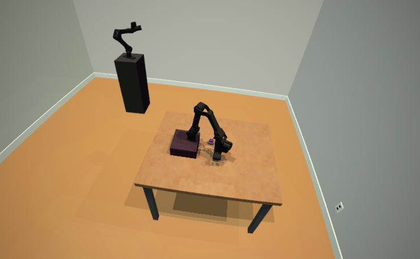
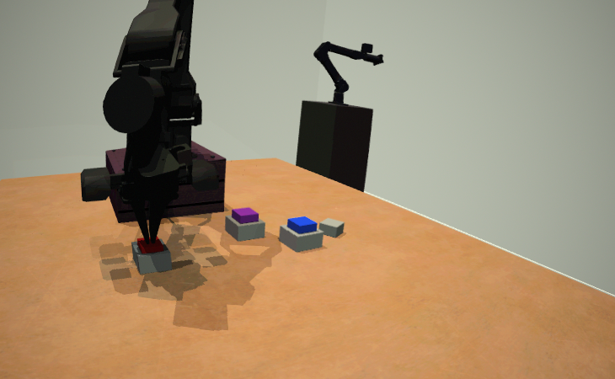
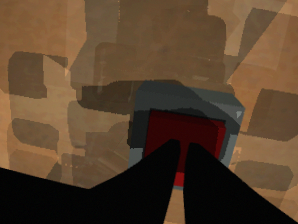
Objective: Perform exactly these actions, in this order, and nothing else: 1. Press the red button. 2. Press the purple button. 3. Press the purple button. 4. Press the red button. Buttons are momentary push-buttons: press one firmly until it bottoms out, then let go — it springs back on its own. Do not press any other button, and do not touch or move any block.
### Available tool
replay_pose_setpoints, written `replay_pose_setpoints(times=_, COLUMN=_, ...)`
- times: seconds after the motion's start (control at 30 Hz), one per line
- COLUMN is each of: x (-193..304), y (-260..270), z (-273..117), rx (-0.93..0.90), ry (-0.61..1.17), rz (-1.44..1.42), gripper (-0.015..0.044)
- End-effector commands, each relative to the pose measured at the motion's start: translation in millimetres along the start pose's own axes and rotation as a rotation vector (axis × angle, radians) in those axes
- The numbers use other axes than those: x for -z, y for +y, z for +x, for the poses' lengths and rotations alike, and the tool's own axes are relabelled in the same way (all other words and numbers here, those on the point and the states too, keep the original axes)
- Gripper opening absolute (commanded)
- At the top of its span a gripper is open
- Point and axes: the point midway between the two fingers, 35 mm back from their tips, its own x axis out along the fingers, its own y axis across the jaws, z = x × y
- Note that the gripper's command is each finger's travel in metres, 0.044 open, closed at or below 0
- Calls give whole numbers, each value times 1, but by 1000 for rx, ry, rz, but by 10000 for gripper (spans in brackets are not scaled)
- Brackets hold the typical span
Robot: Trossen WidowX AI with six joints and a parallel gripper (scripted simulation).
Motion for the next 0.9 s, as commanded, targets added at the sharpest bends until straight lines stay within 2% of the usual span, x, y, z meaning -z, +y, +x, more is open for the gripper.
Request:
replay_pose_setpoints(times=0.0, x=2, y=0, z=1, rx=3, ry=7, rz=-5, gripper=20)
replay_pose_setpoints(times=0.17, x=2, y=0, z=1, rx=3, ry=7, rz=-5, gripper=20)
replay_pose_setpoints(times=0.3, x=1, y=0, z=-29, rx=3, ry=6, rz=-5, gripper=20)
replay_pose_setpoints(times=0.43, x=1, y=0, z=-34, rx=3, ry=7, rz=-5, gripper=20)
replay_pose_setpoints(times=0.6, x=0, y=0, z=-91, rx=3, ry=6, rz=-5, gripper=20)
replay_pose_setpoints(times=0.73, x=0, y=2, z=-93, rx=2, ry=6, rz=-5, gripper=20)
replay_pose_setpoints(times=0.87, x=-1, y=43, z=-94, rx=-5, ry=6, rz=-5, gripper=20)
